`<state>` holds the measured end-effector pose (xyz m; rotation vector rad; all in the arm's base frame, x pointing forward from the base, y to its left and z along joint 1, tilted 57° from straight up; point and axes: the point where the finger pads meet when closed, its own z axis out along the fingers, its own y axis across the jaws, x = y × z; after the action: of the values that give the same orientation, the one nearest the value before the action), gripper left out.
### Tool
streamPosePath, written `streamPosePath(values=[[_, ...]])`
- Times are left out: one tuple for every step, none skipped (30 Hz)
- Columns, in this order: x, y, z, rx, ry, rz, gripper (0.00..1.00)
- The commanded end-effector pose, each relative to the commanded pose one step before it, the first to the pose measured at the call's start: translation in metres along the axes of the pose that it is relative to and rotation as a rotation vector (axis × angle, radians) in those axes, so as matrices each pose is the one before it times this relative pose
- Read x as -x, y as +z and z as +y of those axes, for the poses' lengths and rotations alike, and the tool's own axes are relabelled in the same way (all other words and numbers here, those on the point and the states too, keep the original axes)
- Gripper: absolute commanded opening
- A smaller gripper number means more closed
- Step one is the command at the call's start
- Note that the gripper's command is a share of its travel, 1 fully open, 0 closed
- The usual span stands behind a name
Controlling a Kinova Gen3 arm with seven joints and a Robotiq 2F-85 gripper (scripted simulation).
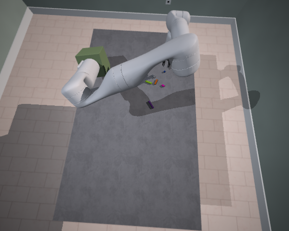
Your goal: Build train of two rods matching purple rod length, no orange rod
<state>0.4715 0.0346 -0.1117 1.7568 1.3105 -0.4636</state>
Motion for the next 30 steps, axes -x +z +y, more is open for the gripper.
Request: streamPosePath(values=[[-0.00057, -0.00088, 0.00031, 0.00106, 0.00008, 0.00178, 0.24], [0.00000, 0.00000, 0.00000, 0.00000, 0.00000, 0.00000, 0.24], [0.00000, 0.00000, 0.00000, 0.00000, 0.00000, 0.00000, 0.24], [0.00000, 0.00018, 0.00000, 0.00000, -0.00001, 0.00000, 0.24], [0.00000, 0.00024, 0.00000, 0.00000, -0.00001, -0.00001, 0.24], [0.00000, 0.00030, 0.00001, 0.00000, -0.00002, -0.00001, 0.24], [-0.00001, 0.00038, 0.00001, 0.00000, -0.00002, -0.00001, 0.24], [-0.00001, 0.00045, 0.00001, -0.00001, -0.00003, -0.00001, 0.24], [-0.00001, 0.00053, 0.00001, -0.00001, -0.00003, -0.00001, 0.24], [-0.00001, 0.00061, 0.00001, -0.00001, -0.00004, -0.00001, 0.24], [-0.00001, 0.00069, 0.00001, -0.00001, -0.00005, -0.00001, 0.24], [-0.00001, 0.00077, 0.00001, -0.00001, -0.00005, -0.00001, 0.24], [-0.00001, 0.00085, 0.00001, 0.00000, -0.00002, -0.00001, 0.24], [-0.00001, 0.00092, 0.00002, 0.00000, 0.00000, 0.00000, 0.24], [-0.00001, 0.00100, 0.00002, 0.00000, 0.00000, 0.00000, 0.24], [-0.00001, 0.00107, 0.00001, 0.00000, 0.00000, 0.00000, 0.24], [-0.00001, 0.00114, 0.00001, 0.00000, -0.00001, 0.00000, 0.24], [-0.00002, 0.00121, 0.00002, 0.00000, 0.00001, 0.00000, 0.24], [0.00000, 0.00000, 0.00000, 0.00000, 0.00000, 0.00000, 0.24], [0.00000, 0.00000, 0.00000, 0.00000, 0.00000, 0.00000, 0.24], [-0.00002, 0.00128, 0.00002, 0.00000, 0.00000, 0.00000, 0.24], [-0.00002, 0.00133, 0.00002, 0.00000, 0.00000, 0.00000, 0.24], [-0.00002, 0.00139, 0.00002, 0.00000, 0.00000, 0.00000, 0.24], [-0.00002, 0.00144, 0.00002, 0.00000, 0.00001, 0.00000, 0.24], [-0.00002, 0.00148, 0.00002, 0.00000, 0.00000, 0.00000, 0.24], [-0.00002, 0.00152, 0.00002, 0.00000, -0.00001, 0.00000, 0.24], [-0.00002, 0.00156, 0.00003, 0.00000, 0.00001, 0.00000, 0.24], [-0.00002, 0.00158, 0.00002, 0.00000, 0.00000, 0.00000, 0.24], [-0.00002, 0.00160, 0.00002, 0.00000, -0.00001, 0.00000, 0.24], [-0.00003, 0.00162, 0.00003, 0.00000, 0.00001, 0.00000, 0.24]])
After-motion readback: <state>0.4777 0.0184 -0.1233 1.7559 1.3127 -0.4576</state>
